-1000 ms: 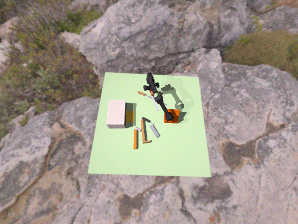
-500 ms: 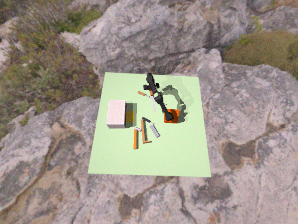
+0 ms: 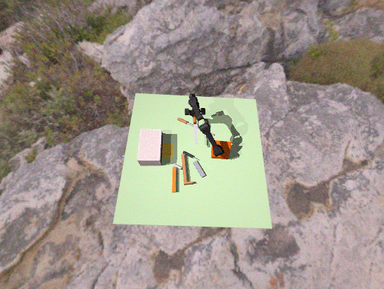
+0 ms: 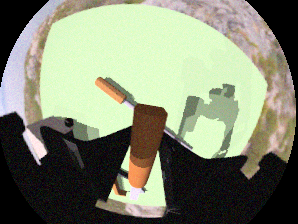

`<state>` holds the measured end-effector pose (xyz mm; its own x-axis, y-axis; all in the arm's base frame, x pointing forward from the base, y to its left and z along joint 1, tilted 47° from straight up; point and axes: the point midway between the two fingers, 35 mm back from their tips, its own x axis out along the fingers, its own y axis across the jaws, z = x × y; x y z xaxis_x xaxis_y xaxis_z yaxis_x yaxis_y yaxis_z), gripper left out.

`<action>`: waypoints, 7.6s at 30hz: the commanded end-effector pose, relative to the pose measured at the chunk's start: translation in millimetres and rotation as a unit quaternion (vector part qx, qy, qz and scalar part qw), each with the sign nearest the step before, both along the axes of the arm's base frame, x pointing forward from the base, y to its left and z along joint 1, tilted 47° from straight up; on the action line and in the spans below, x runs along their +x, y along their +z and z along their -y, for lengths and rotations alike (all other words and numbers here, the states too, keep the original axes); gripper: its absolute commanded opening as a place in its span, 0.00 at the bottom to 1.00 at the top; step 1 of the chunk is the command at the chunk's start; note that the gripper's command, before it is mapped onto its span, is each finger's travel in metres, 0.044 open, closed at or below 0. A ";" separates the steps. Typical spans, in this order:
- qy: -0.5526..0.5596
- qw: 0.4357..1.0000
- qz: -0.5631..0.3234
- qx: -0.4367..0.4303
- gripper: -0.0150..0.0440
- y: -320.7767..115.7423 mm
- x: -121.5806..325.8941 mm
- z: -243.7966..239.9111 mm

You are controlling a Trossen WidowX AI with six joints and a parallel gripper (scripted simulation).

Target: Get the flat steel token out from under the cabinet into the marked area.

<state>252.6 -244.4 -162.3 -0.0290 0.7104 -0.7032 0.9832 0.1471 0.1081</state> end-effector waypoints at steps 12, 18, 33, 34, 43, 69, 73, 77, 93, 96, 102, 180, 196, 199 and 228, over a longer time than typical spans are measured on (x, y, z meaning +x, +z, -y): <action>-0.045 0.998 -0.047 -0.001 0.25 1.0 -0.2 0.5; -0.061 0.996 -0.064 -0.002 0.25 1.0 -0.2 0.5; -0.103 0.989 -0.106 -0.004 0.25 0.8 -0.1 0.7; -0.106 0.988 -0.109 -0.004 0.25 0.8 -0.1 0.7; -0.131 0.982 -0.134 -0.005 0.25 0.7 -0.2 0.8; -0.201 0.958 -0.206 -0.008 0.25 0.5 -0.3 1.1; -0.212 0.953 -0.217 -0.009 0.25 0.4 -0.3 1.2; -0.223 0.948 -0.227 -0.009 0.25 0.4 -0.4 1.2; -0.265 0.926 -0.270 -0.011 0.25 0.3 -0.5 1.3; -0.273 0.921 -0.278 -0.011 0.25 0.2 -0.6 1.3; -0.288 0.911 -0.293 -0.012 0.25 0.2 -0.6 1.4; -0.413 0.808 -0.420 -0.017 0.25 14.4 -1.5 -12.6; -0.414 0.806 -0.422 -0.017 0.25 23.7 -2.0 -22.1; -0.414 0.806 -0.422 -0.017 0.25 25.6 -2.0 -24.0; -0.415 0.805 -0.424 -0.016 0.25 45.6 -2.3 -44.4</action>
<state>247.6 -200.3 -123.1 -0.0566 0.7147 -0.6971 0.4654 -0.5989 -0.6518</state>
